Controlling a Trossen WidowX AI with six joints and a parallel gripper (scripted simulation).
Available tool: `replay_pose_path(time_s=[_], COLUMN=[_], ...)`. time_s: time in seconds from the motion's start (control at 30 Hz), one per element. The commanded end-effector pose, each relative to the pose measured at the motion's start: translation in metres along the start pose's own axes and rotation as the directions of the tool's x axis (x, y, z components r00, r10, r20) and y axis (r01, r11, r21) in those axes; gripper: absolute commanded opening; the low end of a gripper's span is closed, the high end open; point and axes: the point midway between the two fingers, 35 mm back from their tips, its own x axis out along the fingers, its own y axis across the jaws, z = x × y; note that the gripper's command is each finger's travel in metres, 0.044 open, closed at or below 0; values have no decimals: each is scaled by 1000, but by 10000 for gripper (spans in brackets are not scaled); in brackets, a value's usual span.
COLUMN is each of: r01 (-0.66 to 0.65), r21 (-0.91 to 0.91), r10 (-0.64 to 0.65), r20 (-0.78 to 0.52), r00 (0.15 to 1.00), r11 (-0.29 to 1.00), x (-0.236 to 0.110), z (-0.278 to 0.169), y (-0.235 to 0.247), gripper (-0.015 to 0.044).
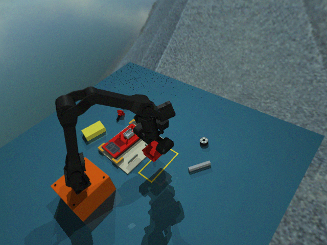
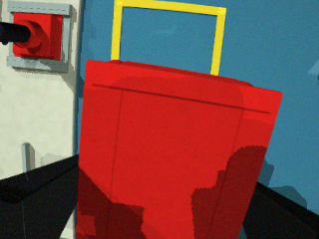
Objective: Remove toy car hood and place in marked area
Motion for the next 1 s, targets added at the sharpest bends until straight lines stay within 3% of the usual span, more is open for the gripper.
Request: replay_pose_path(time_s=[0.0, 0.97], r01=[-1, -1], r21=[-3, -3], r10=[1, 1], r20=[-7, -7], r00=[1000, 1000], r11=[1000, 1000], x=[6, 34], z=[-2, -1], y=[0, 0], gripper=[0, 0])
